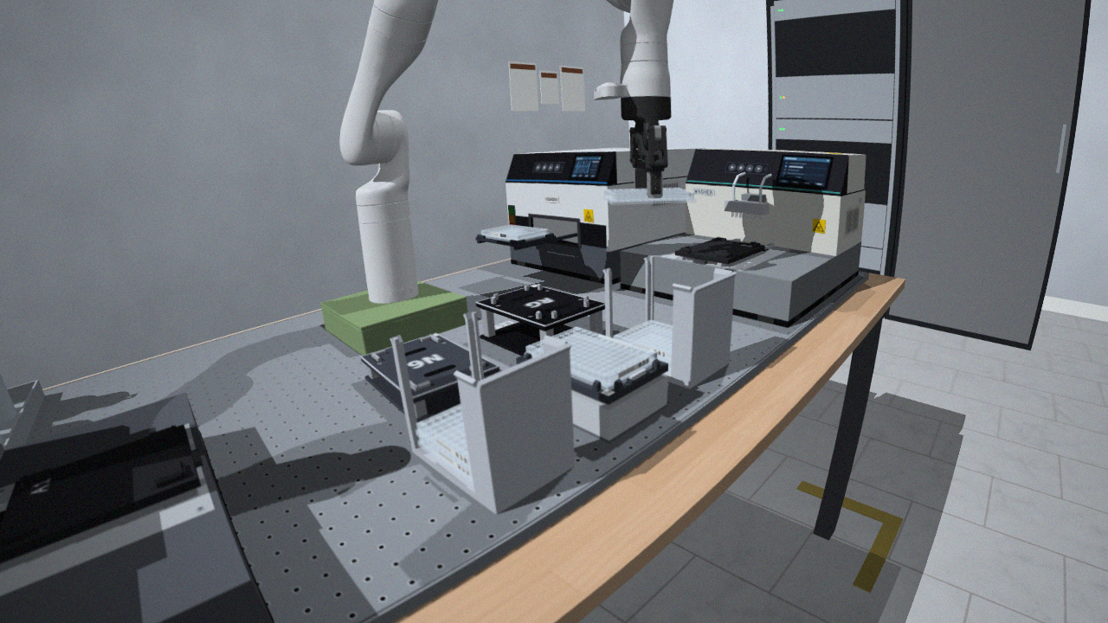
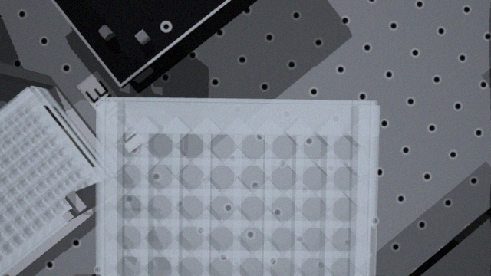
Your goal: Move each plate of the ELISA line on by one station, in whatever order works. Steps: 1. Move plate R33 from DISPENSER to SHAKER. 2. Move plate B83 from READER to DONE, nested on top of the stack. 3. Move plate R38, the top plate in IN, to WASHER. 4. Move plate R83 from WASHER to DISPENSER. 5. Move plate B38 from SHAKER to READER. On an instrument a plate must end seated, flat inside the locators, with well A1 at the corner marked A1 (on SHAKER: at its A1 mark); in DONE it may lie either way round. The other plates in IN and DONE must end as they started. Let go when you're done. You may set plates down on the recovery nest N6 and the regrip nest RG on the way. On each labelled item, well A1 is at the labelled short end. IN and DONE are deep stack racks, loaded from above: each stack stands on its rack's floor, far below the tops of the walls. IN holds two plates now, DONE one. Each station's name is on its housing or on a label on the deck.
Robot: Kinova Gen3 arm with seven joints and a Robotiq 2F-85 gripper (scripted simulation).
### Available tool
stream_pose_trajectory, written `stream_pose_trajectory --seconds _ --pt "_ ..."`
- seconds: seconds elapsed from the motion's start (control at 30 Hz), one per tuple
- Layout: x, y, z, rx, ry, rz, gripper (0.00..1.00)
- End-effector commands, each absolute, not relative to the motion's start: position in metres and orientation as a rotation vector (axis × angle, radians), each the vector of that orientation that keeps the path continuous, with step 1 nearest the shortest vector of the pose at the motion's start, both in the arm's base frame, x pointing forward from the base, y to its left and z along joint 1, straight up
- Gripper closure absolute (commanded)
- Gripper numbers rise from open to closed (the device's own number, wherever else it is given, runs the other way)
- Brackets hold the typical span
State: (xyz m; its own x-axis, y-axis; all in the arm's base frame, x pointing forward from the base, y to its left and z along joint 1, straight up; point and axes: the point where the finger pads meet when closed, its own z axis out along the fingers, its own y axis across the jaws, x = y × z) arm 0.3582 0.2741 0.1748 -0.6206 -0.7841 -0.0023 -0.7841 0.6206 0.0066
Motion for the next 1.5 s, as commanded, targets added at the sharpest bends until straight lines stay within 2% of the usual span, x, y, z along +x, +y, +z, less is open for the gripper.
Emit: stream_pose_trajectory --seconds 0.0,1.47 --pt "0.361 0.265 0.178 1.317 -2.861 -0.012 0.06" --pt "0.356 0.141 0.177 0.761 -3.056 -0.013 0.06"
